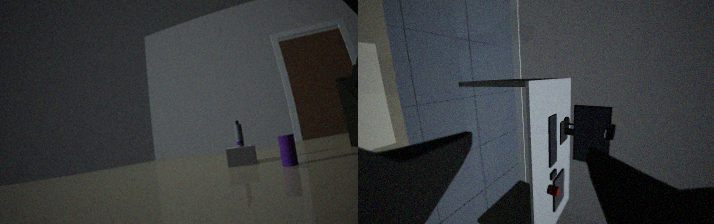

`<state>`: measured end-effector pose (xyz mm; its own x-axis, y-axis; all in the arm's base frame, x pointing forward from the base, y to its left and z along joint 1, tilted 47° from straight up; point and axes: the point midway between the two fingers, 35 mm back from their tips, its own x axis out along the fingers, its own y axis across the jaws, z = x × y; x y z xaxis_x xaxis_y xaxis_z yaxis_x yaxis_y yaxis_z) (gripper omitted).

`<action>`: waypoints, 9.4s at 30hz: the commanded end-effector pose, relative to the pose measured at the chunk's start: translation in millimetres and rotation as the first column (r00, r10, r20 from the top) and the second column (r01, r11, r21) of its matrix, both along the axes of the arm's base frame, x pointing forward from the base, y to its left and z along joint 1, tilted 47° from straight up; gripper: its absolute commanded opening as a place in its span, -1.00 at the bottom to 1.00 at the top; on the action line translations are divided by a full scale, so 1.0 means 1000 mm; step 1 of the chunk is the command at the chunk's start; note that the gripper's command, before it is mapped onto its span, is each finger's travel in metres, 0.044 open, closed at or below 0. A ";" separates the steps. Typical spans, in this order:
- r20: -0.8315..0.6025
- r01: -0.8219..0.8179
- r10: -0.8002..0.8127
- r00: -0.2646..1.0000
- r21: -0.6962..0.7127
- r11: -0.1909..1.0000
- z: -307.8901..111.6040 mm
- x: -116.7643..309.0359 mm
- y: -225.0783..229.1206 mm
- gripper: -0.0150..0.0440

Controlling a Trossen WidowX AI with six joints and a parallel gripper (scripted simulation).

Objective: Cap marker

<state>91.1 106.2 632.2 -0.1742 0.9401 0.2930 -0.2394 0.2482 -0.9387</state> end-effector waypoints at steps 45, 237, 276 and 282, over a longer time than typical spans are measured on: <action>0.322 0.387 -0.280 0.904 -0.896 0.219 -0.377 0.086 0.154 0.30; -0.591 -0.355 -0.782 0.197 -0.787 0.504 -0.618 0.215 -0.106 -0.49; -0.593 -0.355 -0.781 0.198 -0.786 0.506 -0.655 0.209 -0.067 -0.49; -0.593 -0.355 -0.781 0.198 -0.786 0.506 -0.655 0.209 -0.067 -0.49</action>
